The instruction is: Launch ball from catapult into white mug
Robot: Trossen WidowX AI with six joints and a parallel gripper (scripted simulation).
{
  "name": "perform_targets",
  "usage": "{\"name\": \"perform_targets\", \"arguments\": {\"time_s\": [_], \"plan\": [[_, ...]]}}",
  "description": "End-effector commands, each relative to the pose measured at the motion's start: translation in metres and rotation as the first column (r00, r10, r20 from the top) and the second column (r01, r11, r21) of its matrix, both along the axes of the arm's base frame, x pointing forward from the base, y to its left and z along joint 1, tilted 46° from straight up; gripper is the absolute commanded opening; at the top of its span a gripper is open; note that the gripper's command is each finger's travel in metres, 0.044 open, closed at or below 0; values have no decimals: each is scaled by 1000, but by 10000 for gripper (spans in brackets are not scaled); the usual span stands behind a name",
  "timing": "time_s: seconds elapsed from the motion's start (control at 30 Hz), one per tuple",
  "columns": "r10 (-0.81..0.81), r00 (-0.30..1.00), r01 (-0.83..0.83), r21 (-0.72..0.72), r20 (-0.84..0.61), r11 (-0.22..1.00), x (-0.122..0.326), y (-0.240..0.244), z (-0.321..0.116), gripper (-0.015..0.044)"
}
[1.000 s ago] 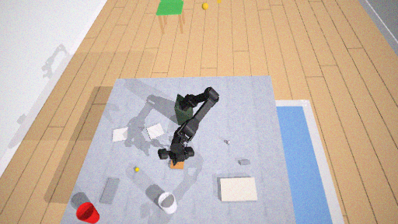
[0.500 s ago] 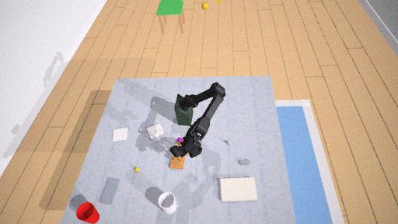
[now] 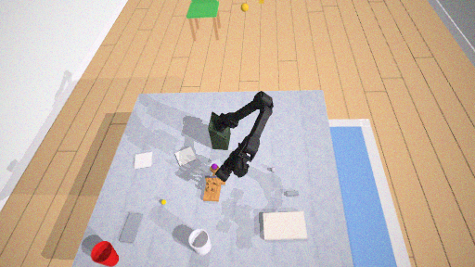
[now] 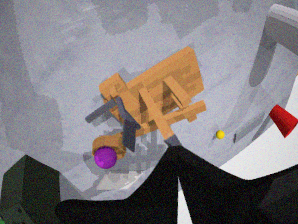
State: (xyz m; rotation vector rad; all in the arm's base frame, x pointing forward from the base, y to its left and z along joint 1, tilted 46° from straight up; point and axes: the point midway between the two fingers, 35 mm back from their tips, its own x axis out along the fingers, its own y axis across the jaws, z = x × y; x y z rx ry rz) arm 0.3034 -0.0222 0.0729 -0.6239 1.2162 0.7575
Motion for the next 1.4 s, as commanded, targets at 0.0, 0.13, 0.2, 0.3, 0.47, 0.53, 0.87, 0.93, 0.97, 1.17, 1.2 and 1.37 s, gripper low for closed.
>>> {"name": "perform_targets", "arguments": {"time_s": [0.0, 0.13, 0.2, 0.3, 0.47, 0.53, 0.87, 0.93, 0.97, 1.17, 1.2, 1.37], "plan": [[139, 990, -141, -75, -34, 987, -26, 8, -3, 0], [253, 965, -261, -126, -73, 957, -47, 13, -7, 0], [309, 946, -320, -149, -95, 936, -58, 16, -9, 0], [385, 914, -403, -178, -129, 898, -73, 18, -12, 0], [402, 905, -422, -184, -137, 887, -77, 18, -12, 0], [402, 905, -422, -184, -137, 887, -77, 18, -12, 0], [402, 905, -422, -184, -137, 888, -72, 25, -21, 0], [403, 905, -422, -184, -137, 888, -71, 27, -23, 0], [403, 905, -422, -184, -137, 888, -71, 28, -24, 0], [403, 905, -422, -183, -136, 888, -68, 35, -31, 0], [403, 905, -422, -183, -136, 888, -67, 36, -33, 0], [403, 905, -422, -183, -136, 888, -65, 41, -38, 0]]}}
